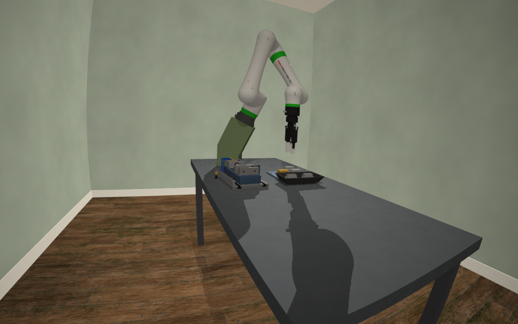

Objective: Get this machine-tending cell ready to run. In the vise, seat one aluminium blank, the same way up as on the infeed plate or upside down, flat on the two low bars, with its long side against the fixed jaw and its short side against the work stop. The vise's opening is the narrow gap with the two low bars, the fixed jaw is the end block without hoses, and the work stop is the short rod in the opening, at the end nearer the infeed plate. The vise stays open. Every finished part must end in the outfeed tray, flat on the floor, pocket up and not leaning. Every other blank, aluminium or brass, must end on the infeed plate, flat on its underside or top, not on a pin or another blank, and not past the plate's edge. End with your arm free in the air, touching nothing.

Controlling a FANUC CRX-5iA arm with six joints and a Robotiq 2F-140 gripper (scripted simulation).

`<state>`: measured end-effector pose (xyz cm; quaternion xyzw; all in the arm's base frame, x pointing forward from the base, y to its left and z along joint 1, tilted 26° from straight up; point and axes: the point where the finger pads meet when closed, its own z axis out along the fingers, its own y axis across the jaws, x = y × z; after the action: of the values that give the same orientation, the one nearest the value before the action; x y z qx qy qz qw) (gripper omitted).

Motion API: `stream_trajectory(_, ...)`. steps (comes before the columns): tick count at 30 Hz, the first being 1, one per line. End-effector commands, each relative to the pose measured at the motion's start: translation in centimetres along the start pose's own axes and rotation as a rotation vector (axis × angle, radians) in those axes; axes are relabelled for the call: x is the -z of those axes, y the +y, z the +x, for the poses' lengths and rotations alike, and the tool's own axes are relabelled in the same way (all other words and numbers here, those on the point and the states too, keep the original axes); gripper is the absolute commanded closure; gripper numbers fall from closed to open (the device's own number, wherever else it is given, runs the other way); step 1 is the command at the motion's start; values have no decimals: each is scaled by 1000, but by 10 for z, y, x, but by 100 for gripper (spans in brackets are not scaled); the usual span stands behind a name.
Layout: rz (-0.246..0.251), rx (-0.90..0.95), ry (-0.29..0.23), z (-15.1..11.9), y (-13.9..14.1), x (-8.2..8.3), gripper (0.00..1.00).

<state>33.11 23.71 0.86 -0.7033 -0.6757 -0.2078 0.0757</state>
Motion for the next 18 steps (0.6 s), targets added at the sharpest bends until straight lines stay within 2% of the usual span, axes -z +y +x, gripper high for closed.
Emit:
stream_trajectory(1,0,0,1,1,1,-23,60)
stream_trajectory(4,0,0,1,1,1,-27,60)
stream_trajectory(12,0,0,1,1,1,-56,60)
stream_trajectory(18,0,0,1,1,1,-71,60)
